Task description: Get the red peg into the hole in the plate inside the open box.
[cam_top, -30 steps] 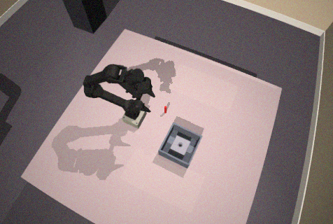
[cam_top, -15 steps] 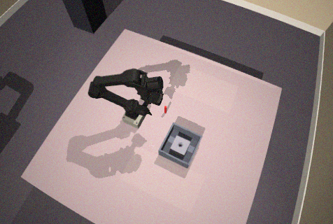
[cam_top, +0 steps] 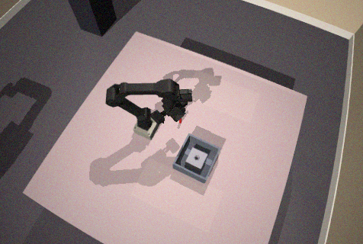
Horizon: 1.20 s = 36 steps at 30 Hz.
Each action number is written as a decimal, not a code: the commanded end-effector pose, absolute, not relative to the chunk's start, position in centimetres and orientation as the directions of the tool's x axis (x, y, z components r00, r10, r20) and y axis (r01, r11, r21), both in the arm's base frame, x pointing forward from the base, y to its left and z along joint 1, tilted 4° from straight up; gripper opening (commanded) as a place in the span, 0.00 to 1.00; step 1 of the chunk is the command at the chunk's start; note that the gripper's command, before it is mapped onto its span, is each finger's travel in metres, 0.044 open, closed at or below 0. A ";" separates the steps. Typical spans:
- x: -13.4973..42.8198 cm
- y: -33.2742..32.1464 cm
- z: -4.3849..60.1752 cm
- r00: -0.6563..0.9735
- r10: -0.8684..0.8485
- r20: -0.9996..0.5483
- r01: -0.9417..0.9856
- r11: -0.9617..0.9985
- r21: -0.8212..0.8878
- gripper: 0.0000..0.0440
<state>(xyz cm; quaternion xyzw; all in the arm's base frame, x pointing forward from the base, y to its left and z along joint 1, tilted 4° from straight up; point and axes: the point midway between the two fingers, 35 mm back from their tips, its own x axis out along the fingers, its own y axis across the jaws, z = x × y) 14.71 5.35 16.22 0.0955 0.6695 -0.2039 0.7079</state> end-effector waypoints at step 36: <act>16.8 11.9 -1.3 -0.078 -0.182 -0.980 0.615 0.765 -0.191 0.99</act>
